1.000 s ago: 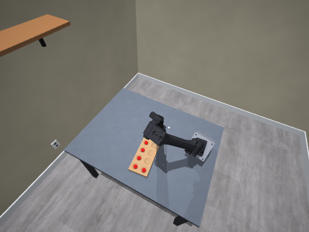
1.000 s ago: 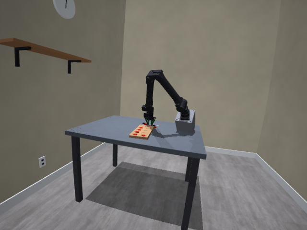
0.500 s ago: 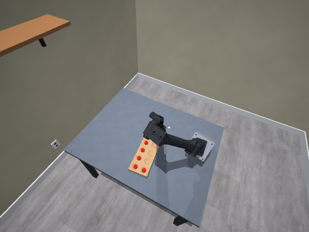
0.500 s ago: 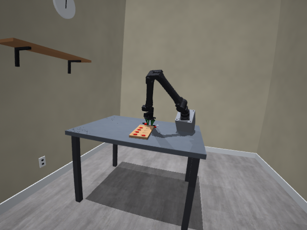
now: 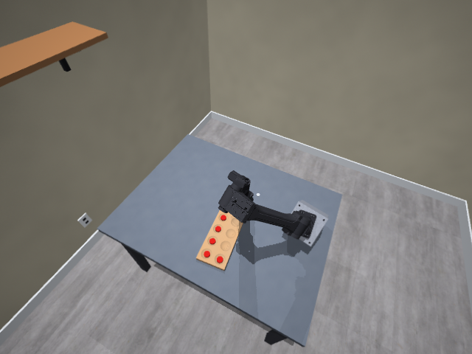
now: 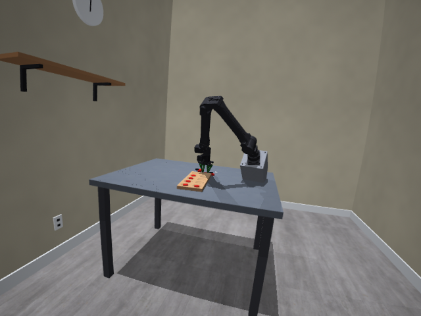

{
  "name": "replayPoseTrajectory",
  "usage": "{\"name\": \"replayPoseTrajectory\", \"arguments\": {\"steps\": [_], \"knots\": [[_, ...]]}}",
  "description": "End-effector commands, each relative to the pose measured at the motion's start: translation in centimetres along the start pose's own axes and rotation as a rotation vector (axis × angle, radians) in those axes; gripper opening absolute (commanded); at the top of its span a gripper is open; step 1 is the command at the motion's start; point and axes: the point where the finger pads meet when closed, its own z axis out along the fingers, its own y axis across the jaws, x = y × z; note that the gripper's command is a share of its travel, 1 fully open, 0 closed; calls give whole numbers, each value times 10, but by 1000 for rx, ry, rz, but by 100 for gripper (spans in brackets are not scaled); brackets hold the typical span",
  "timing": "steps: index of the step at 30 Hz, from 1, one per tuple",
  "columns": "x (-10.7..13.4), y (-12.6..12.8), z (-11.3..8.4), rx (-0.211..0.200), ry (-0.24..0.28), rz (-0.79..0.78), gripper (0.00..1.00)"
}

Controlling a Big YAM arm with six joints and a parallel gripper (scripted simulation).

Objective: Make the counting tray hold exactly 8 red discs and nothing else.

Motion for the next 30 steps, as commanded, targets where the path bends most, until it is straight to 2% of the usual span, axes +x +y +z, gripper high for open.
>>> {"name": "replayPoseTrajectory", "arguments": {"steps": [1,7,8,30], "knots": [[0,4,8,-11,-4,1,46],[0,4,9,-11,-4,0,46],[0,4,9,-11,-4,0,0],[0,4,9,-11,-4,-2,0]]}}
